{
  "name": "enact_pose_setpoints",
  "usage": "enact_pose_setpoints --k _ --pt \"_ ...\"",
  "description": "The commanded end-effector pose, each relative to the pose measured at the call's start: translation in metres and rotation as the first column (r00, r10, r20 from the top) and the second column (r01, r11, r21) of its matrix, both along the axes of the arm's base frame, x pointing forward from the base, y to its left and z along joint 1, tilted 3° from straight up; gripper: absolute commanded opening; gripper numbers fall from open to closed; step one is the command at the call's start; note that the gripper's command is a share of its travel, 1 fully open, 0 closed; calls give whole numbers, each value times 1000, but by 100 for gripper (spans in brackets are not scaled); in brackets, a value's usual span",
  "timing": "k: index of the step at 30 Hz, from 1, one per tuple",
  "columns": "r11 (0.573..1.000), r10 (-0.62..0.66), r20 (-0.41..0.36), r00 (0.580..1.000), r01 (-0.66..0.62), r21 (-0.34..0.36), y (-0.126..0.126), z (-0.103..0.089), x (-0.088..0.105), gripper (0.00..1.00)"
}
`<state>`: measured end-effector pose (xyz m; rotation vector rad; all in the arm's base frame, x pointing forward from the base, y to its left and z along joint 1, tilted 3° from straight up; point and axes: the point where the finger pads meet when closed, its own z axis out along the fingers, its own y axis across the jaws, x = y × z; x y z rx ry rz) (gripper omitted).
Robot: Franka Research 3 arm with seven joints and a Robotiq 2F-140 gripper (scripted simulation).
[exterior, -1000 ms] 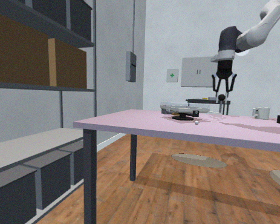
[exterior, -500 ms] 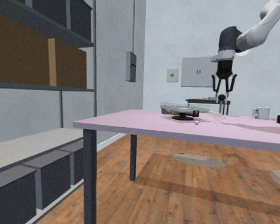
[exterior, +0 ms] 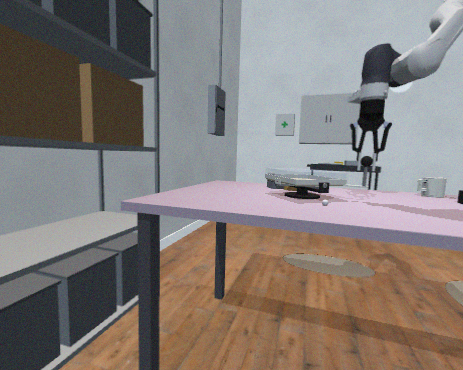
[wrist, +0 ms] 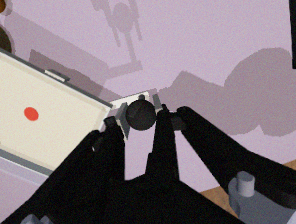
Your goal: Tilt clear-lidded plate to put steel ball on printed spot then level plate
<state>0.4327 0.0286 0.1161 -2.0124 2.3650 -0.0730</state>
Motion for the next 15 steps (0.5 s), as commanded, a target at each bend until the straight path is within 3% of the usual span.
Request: enact_pose_setpoints --k 1,15 --pt "1000 0 -4 1000 0 -2 -1 -4 -2 0" --pt "1000 0 -4 1000 0 -2 -3 -4 -2 0"
